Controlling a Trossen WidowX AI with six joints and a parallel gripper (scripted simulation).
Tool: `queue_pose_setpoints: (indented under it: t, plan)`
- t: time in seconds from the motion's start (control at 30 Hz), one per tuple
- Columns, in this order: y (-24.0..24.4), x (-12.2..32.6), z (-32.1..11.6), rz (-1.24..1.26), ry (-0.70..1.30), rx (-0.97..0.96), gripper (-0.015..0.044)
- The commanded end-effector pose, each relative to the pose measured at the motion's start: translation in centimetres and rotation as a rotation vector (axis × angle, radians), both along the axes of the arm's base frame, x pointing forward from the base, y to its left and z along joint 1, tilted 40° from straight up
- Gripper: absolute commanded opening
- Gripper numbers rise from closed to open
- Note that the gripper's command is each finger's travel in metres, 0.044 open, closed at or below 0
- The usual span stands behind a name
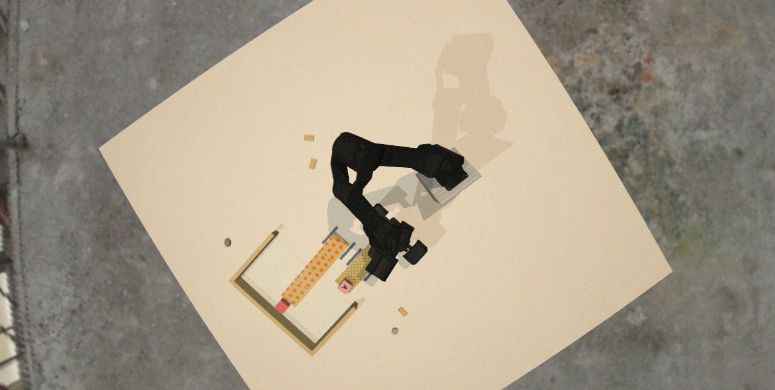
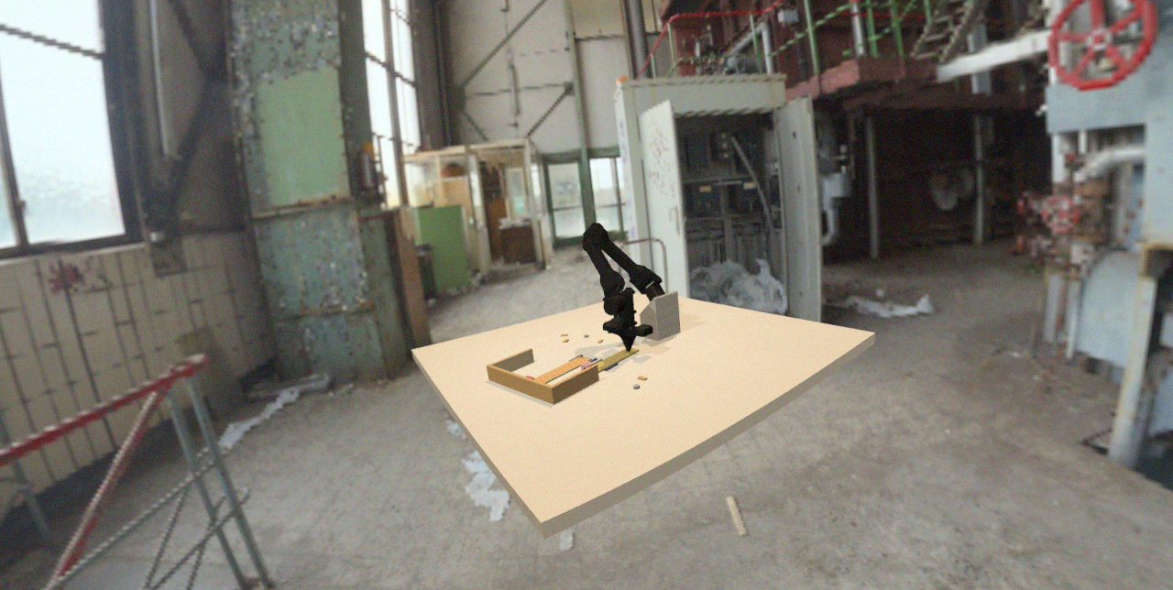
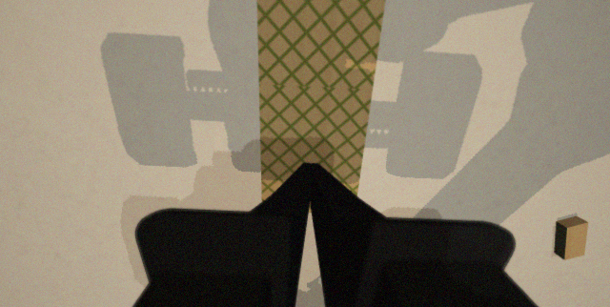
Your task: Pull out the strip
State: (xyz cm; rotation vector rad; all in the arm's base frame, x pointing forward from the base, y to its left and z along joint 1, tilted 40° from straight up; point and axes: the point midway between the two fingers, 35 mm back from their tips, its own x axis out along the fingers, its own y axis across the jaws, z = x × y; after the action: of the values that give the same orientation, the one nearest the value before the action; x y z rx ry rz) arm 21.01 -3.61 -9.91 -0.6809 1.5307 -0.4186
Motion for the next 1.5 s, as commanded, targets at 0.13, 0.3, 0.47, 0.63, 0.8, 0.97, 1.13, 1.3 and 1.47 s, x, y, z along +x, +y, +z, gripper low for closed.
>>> queue_pose_setpoints:
  t: [0.13,0.3,0.47,0.63,0.8,0.97,1.13,1.3,1.47]
  plan:
    - [-0.6,-2.1,-0.1,-0.015,0.034,-0.003,0.0]
    - [-0.6,-2.5,-0.1,-0.015,0.034,-0.003,0.0]
    - [-0.7,-2.9,0.0,-0.015,0.034,-0.003,0.0]
    - [-0.7,-3.4,0.0,-0.015,0.034,-0.003,0.0]
    - [-0.7,-3.4,0.0,-0.015,0.034,-0.003,0.0]
    - [-0.7,-3.4,0.0,-0.015,0.034,-0.003,0.0]
    - [-0.7,-3.4,0.0,-0.015,0.034,-0.003,0.0]
    - [-0.7,-3.4,0.0,-0.015,0.034,-0.003,0.0]
    - [-0.7,-3.4,0.0,-0.015,0.034,-0.003,0.0]
